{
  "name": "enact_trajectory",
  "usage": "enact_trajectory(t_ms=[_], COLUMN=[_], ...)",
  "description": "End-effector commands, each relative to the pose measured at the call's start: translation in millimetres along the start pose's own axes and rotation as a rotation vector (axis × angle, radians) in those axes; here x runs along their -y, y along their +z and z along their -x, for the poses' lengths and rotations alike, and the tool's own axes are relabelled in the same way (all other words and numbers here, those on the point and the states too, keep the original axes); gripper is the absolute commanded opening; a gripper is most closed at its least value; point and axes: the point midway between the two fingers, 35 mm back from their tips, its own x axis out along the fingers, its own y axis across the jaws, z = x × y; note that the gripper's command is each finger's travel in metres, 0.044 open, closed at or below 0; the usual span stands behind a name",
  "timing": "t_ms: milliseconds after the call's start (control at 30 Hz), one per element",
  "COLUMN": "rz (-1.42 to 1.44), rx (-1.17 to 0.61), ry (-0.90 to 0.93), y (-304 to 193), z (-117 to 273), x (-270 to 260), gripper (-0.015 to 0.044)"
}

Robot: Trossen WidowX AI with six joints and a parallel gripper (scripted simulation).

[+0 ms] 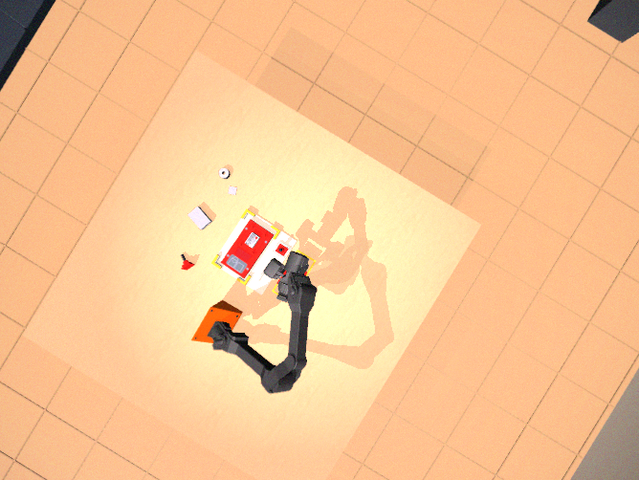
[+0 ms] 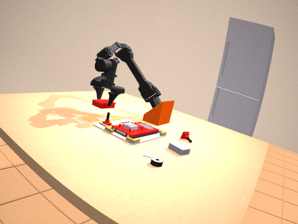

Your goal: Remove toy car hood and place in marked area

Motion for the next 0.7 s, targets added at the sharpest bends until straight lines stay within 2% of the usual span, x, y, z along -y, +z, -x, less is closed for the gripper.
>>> enact_trajectory(t_ms=[0,667], rz=[0.006,0.006], rx=[0.002,0.002], ry=[-0.004,-0.005], y=[0,0], z=[-2,-14], x=[0,1], gripper=[0.0,0.0])
